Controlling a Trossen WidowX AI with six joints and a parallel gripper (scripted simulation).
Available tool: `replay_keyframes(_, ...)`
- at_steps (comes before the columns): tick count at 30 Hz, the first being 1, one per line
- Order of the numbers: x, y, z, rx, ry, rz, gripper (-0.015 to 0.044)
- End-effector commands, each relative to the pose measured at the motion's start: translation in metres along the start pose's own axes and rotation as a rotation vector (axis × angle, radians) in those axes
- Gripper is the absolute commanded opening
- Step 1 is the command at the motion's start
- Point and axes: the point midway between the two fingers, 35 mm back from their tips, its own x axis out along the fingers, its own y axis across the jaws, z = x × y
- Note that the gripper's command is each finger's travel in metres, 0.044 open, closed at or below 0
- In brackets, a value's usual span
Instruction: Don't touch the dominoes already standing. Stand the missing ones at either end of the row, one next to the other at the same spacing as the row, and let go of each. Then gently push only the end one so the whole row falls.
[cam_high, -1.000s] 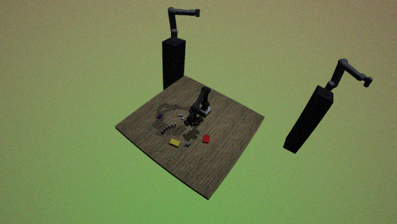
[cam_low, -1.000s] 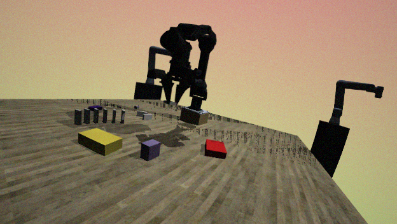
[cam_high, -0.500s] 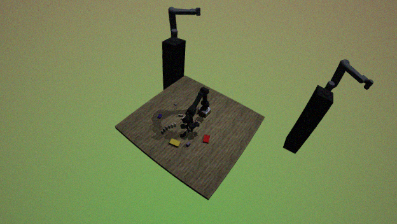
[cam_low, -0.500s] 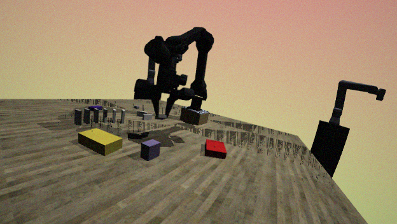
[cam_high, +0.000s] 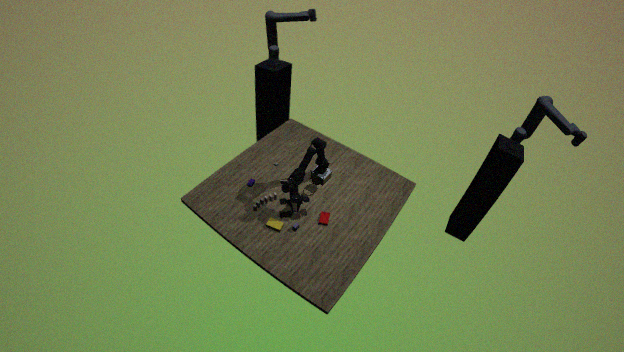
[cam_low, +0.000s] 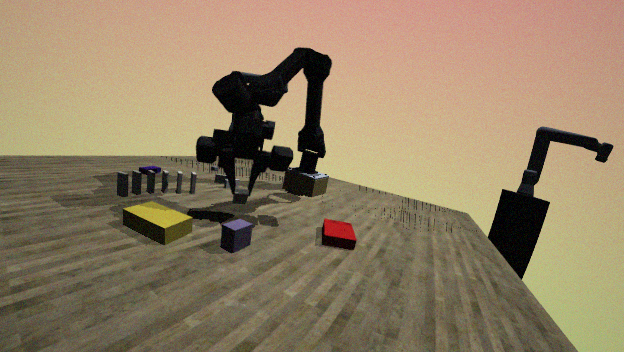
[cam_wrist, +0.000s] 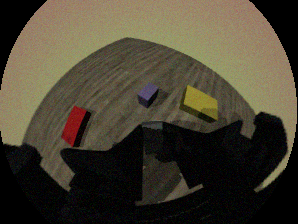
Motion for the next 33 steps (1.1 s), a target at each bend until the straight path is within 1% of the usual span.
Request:
replay_keyframes(1, 0.003, -0.002, -0.003, 0.026, -0.064, 0.011, 0.0107)
replay_keyframes(16, -0.001, -0.011, -0.007, 0.066, -0.34, 0.045, 0.0107)
replay_keyframes(33, -0.027, 0.001, -0.023, 0.038, -0.589, 0.123, 0.0107)
